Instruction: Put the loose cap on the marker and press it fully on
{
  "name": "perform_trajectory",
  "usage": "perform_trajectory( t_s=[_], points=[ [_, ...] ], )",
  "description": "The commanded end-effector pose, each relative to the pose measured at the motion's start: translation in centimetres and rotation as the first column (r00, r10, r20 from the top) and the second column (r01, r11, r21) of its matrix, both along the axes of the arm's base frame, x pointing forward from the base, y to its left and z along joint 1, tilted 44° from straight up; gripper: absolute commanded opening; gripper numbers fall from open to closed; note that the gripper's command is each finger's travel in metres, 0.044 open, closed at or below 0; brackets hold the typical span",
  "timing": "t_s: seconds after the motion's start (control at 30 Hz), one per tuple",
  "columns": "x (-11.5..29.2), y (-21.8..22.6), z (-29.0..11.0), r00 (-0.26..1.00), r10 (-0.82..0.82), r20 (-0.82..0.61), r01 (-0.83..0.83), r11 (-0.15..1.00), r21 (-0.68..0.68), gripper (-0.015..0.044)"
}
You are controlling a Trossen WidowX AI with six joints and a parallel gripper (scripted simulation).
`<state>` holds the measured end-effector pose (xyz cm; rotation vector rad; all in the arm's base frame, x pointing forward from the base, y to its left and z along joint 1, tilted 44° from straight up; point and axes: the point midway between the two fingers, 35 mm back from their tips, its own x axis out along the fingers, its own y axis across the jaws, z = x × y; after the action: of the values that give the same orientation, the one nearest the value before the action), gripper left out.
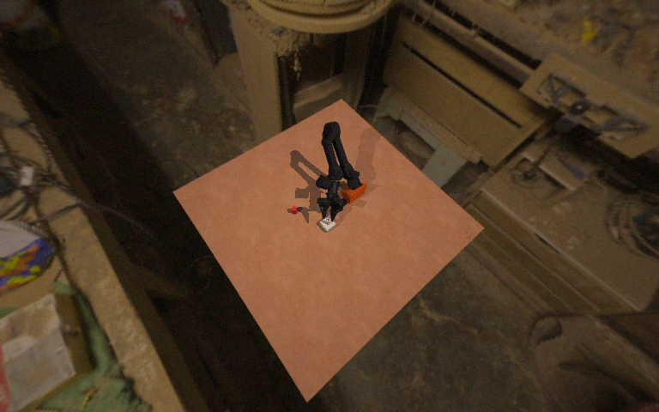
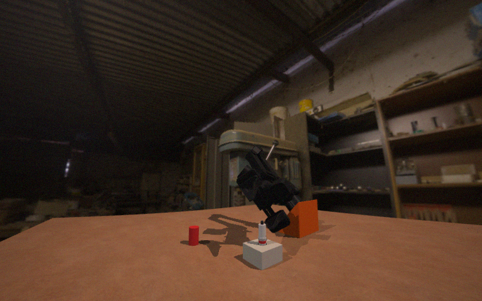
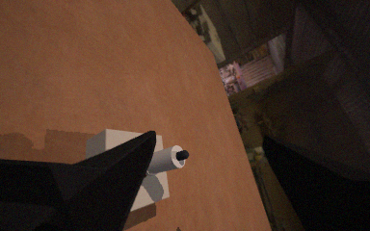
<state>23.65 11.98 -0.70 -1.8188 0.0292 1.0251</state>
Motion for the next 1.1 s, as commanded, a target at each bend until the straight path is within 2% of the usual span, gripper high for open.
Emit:
perform_trajectory(
  t_s=[0.0,0.17,0.33,0.53,0.77,1.07],
  points=[
    [0.1,0.0,0.0,1.0,-0.009,-0.007,0.009,1.0,0.001,0.0374],
    [3.5,-0.5,-0.5,0.951,-0.251,-0.18,0.254,0.967,-0.006,0.0246],
    [6.5,-1.3,-0.1,0.797,-0.517,-0.312,0.522,0.85,-0.075,0.0246],
    [9.2,-2.7,1.8,0.527,-0.774,-0.35,0.77,0.61,-0.189,0.0246],
    [9.9,-3.2,2.8,0.428,-0.839,-0.336,0.83,0.512,-0.222,0.0246],
    [10.1,-3.4,3.3,0.387,-0.862,-0.326,0.851,0.471,-0.234,0.0246]
  ],
)
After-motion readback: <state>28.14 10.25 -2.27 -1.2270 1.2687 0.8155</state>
